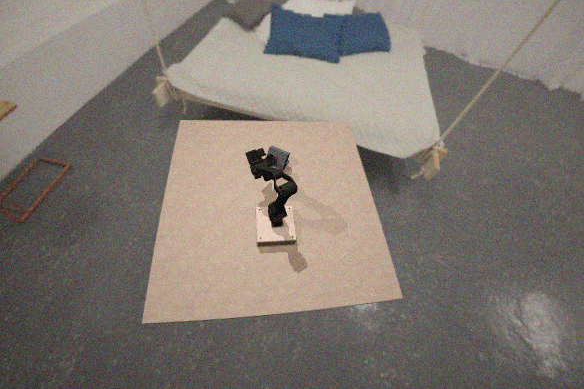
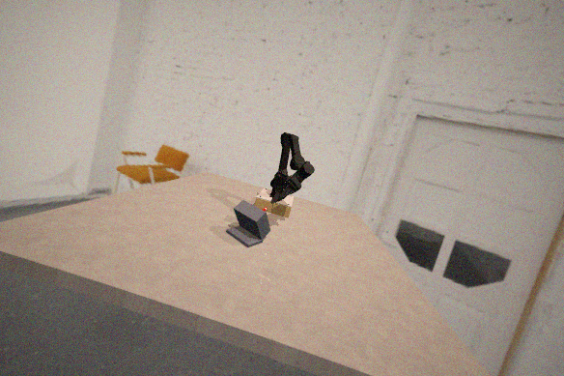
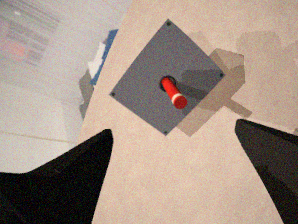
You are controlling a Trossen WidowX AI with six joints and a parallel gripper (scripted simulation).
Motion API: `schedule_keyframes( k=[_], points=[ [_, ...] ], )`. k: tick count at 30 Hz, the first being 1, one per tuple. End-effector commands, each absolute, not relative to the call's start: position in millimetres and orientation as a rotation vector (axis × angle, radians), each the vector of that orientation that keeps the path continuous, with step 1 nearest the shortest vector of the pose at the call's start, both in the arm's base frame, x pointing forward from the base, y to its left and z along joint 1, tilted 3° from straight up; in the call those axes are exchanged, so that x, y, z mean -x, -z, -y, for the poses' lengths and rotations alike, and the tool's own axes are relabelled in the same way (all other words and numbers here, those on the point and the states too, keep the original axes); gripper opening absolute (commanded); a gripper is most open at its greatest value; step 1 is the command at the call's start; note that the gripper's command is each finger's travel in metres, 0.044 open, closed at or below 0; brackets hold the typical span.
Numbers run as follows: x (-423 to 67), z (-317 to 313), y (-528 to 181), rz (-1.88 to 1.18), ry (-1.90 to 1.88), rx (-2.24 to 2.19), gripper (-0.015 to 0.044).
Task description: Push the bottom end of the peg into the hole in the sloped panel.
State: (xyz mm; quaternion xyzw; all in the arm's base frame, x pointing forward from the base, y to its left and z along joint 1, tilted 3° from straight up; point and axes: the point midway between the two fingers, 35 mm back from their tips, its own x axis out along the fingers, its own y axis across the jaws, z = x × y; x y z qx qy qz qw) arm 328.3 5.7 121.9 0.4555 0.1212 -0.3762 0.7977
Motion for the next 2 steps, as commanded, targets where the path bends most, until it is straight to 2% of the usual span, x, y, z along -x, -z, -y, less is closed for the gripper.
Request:
schedule_keyframes(
  k=[1,2],
  points=[
    [-325.0,-8.6,-126.3,-0.254,0.807,-0.983,0.044],
    [-323.9,-9.4,-127.1,-0.254,0.807,-0.983,0.044]
  ],
)
